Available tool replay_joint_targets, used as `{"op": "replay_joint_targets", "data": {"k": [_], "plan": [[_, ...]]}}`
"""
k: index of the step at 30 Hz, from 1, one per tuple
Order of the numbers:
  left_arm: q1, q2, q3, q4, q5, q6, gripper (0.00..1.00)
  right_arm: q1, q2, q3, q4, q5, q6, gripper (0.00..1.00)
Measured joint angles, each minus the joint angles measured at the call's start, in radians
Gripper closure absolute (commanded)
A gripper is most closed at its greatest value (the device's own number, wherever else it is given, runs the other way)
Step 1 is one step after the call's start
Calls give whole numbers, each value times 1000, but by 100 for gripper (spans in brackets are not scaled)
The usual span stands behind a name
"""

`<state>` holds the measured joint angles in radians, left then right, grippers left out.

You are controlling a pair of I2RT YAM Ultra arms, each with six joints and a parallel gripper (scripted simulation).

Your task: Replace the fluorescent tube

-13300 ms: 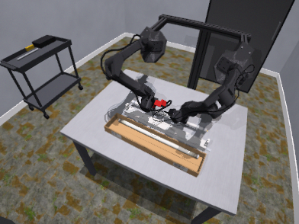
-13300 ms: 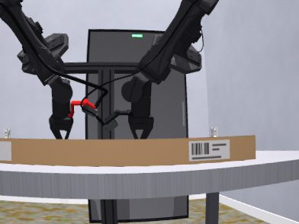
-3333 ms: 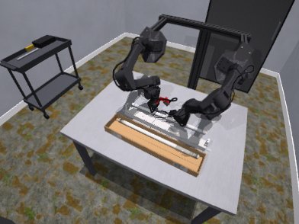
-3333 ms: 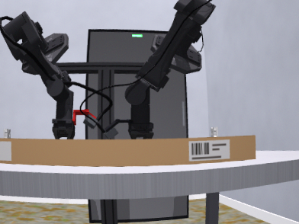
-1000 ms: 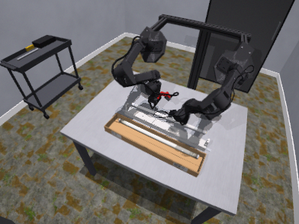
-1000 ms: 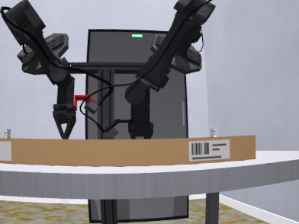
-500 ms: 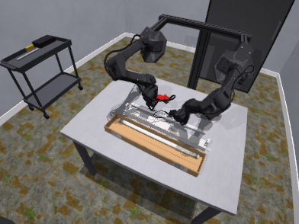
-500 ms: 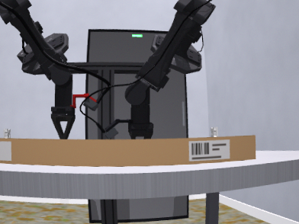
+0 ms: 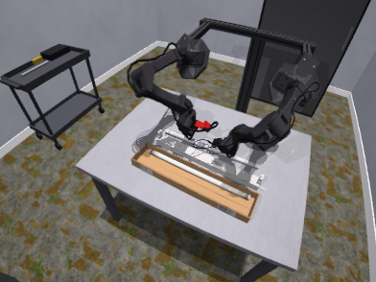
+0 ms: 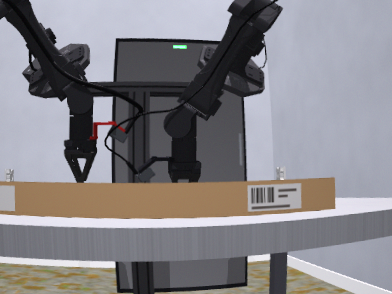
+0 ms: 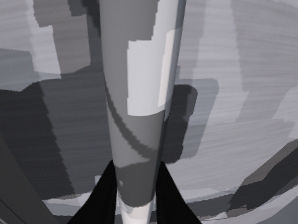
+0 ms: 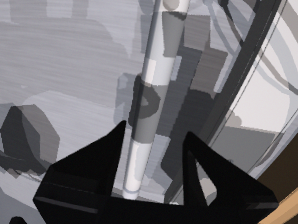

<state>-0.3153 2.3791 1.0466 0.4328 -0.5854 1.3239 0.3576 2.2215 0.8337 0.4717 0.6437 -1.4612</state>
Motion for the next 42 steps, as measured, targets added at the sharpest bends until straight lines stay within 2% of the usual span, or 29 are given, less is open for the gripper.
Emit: {"op": "replay_joint_targets", "data": {"k": [9, 28, 29, 42], "plan": [[0, 0, 0, 0, 0, 0, 89, -5, 19, 13, 5, -5, -7, 51], [0, 0, 0, 0, 0, 0, 89, -84, 169, 116, 85, -51, -83, 51], [0, 0, 0, 0, 0, 0, 89, -84, 169, 115, 85, -50, -84, 89], [0, 0, 0, 0, 0, 0, 89, -84, 169, 115, 86, -52, -85, 89]]}}
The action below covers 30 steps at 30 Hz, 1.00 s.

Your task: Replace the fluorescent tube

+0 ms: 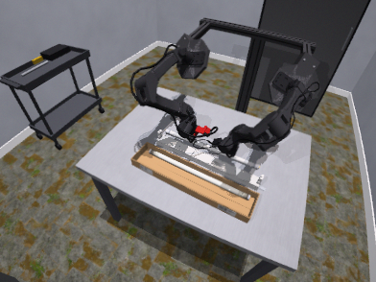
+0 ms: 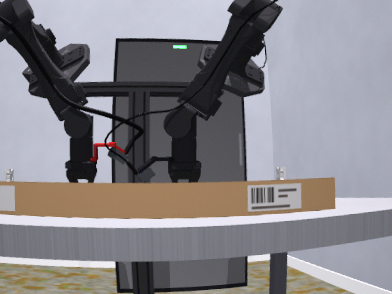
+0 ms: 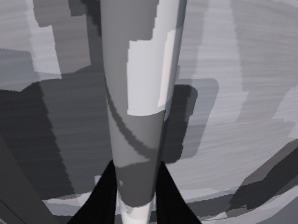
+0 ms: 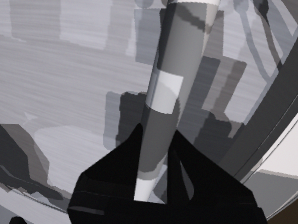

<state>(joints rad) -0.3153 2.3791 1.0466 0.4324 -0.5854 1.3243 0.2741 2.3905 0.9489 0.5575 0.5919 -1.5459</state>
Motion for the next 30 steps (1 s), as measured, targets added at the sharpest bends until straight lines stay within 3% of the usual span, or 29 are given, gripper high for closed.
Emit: {"op": "replay_joint_targets", "data": {"k": [30], "plan": [[-31, -61, -56, -19, -18, -29, 89, 32, -63, -59, -18, 21, 30, 89]]}}
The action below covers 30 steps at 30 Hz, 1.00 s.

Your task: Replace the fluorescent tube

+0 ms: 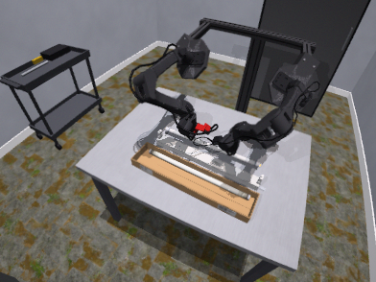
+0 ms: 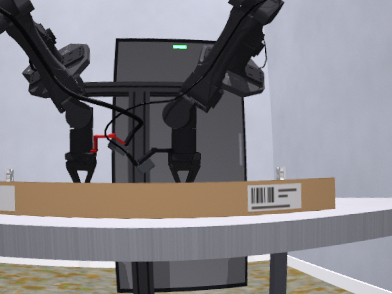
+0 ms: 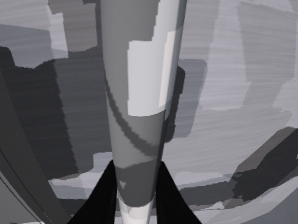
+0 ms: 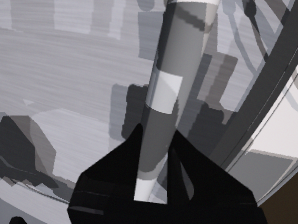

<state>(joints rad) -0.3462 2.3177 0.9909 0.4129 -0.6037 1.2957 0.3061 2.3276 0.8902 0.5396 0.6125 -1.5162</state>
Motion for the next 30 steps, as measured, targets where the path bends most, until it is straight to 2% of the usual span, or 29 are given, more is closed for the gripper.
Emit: {"op": "replay_joint_targets", "data": {"k": [20, 30], "plan": [[-11, -20, -19, -8, -5, -9, 89, 11, -18, -22, -5, 7, 11, 89], [-14, -9, -42, 57, -17, 6, 89, 12, -8, -44, 63, 8, -9, 89]]}}
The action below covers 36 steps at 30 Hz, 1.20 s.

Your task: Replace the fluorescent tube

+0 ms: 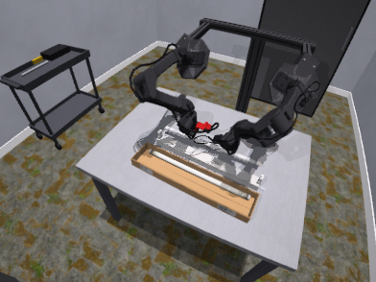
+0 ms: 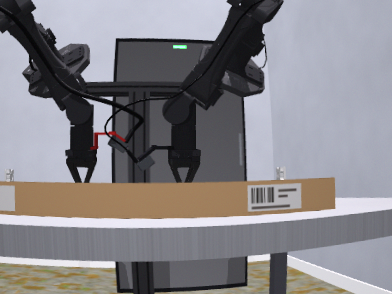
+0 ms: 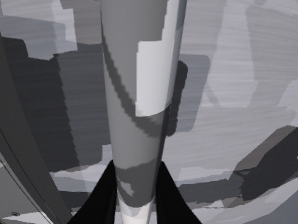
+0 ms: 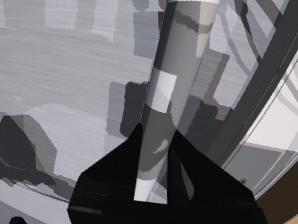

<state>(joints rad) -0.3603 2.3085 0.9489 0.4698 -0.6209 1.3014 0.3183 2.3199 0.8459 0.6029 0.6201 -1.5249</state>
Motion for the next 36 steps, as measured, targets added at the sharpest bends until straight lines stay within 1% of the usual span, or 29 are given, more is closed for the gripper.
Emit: {"op": "replay_joint_targets", "data": {"k": [8, 21, 36], "plan": [[-4, 10, -24, 58, -8, 15, 89, 1, 14, -23, 64, 1, -17, 89], [-11, 54, -76, 251, -32, 68, 89, 1, 66, -76, 271, 2, -76, 89], [-15, 97, -106, 411, -45, 118, 89, 1, 117, -106, 441, 3, -127, 89]]}}
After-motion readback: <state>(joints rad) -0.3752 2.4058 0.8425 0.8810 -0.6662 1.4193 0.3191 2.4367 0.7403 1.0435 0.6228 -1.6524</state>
